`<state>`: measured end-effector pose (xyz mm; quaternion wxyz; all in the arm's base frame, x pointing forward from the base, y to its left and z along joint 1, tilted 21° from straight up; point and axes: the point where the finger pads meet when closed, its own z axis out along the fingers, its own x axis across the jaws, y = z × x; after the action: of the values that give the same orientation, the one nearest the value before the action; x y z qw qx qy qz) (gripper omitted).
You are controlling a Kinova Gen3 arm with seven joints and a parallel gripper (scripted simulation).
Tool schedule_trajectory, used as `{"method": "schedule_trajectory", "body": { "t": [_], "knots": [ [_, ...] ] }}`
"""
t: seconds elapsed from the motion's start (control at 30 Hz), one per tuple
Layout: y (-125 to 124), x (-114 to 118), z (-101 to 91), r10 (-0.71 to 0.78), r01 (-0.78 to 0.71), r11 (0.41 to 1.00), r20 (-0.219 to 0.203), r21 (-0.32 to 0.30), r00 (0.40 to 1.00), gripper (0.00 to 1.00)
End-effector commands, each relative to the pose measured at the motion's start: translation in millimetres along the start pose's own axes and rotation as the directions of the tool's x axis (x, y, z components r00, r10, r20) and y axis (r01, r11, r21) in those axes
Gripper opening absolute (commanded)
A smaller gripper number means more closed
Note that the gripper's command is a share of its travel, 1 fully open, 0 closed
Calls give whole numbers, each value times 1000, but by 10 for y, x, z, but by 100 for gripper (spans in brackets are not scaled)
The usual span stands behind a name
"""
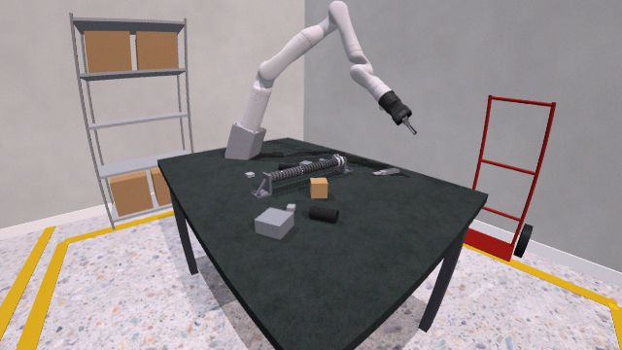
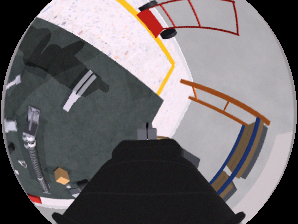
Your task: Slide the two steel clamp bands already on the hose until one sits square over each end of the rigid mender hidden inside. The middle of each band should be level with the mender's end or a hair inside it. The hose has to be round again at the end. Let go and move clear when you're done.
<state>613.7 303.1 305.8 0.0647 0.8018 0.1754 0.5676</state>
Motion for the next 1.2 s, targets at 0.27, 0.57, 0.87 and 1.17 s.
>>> {"method": "schedule_trajectory", "body": {
  "t": [0.27,0.57,0.87,1.17],
  "knots": [
    [510,-192,5,275,-266,956,56,-121,960,0],
    [959,-477,-45,544,-512,820,69,-254,837,0],
    [1271,-754,-131,732,-673,645,41,-361,680,0],
    [1318,-804,-149,760,-696,610,33,-379,649,0]
  ]
}}
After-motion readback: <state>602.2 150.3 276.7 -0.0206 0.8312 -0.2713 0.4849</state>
